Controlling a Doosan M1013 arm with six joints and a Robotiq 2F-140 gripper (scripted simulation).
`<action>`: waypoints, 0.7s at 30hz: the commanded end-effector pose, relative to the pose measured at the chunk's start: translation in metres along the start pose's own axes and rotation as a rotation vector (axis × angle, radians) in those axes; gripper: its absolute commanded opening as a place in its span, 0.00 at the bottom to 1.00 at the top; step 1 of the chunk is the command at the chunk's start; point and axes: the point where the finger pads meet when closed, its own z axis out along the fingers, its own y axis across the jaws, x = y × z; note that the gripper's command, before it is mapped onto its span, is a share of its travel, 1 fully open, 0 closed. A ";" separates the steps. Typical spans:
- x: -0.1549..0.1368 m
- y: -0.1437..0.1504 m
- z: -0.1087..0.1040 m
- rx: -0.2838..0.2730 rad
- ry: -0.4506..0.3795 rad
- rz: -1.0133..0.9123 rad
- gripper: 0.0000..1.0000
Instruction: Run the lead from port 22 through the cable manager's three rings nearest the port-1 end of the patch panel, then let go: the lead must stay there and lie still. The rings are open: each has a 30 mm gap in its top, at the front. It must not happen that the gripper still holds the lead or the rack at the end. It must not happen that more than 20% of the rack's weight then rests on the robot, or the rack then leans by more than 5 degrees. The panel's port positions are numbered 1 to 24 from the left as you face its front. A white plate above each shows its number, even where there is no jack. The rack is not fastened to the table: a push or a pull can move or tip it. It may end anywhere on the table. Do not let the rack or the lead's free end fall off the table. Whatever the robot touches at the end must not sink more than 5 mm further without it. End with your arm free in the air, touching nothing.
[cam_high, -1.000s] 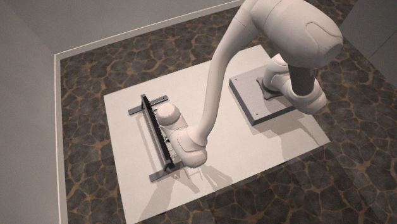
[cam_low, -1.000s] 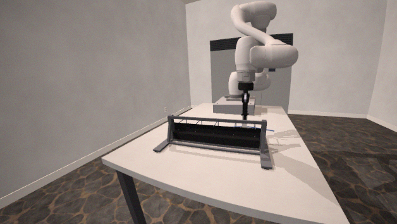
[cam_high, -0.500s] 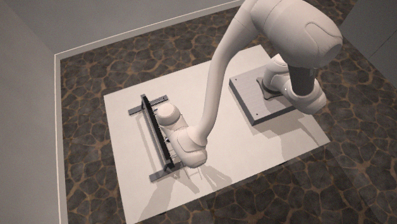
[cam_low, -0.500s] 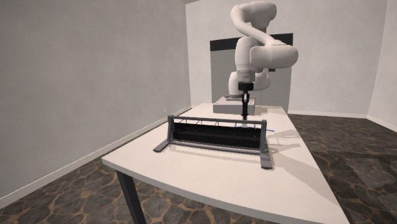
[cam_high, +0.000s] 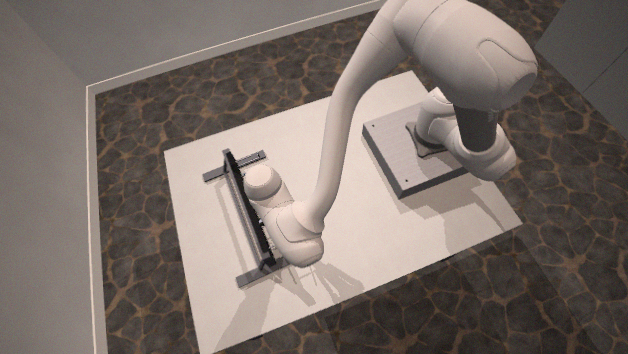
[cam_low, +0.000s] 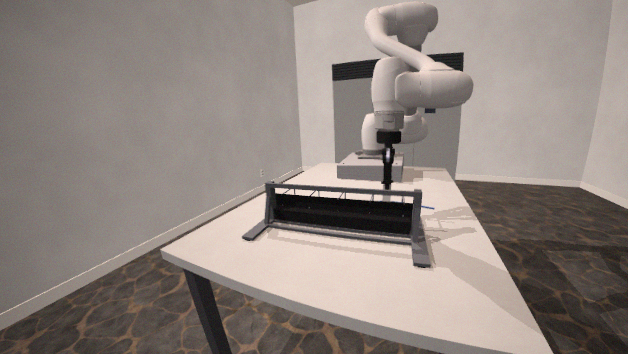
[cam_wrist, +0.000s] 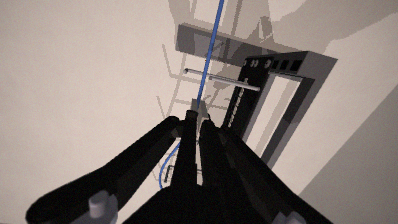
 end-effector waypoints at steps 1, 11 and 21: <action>0.000 0.004 0.000 0.000 0.000 0.000 0.00; 0.000 0.020 0.000 0.000 0.000 0.000 0.00; 0.000 0.028 0.000 0.000 0.000 0.000 0.00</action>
